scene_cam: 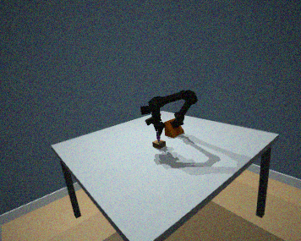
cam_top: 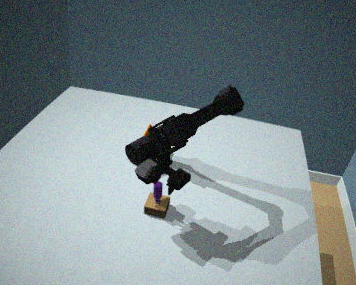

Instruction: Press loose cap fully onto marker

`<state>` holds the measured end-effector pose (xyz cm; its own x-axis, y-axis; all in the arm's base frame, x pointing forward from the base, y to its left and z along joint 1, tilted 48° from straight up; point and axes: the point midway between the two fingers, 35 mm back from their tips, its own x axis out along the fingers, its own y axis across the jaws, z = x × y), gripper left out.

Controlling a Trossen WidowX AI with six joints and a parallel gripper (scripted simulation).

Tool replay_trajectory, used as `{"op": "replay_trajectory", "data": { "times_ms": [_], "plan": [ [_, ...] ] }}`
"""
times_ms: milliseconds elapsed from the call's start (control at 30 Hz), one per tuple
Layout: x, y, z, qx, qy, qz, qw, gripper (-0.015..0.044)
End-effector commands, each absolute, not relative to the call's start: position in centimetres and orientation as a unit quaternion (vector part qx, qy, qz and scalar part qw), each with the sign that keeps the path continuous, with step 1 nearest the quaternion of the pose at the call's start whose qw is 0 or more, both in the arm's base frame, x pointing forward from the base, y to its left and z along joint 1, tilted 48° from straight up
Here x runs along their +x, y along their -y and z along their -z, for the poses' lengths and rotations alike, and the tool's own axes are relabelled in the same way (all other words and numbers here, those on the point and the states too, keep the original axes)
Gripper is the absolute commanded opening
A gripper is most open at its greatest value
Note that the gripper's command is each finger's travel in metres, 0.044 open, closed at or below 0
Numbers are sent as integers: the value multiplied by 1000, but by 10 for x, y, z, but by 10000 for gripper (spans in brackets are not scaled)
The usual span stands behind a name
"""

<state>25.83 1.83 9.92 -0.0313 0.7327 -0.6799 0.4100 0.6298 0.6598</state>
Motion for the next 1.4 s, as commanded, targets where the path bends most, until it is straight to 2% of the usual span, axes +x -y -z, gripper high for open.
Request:
{"op": "replay_trajectory", "data": {
  "times_ms": [0,167,400,733,1367],
  "plan": [
    [261,14,-127,406,-700,-141,571,440],
    [260,20,-133,406,-700,-142,571,440],
    [257,13,-126,281,-654,-283,642,256],
    [257,13,-125,277,-652,-288,644,0],
    [257,5,-119,277,-652,-288,645,0]
  ]
}}
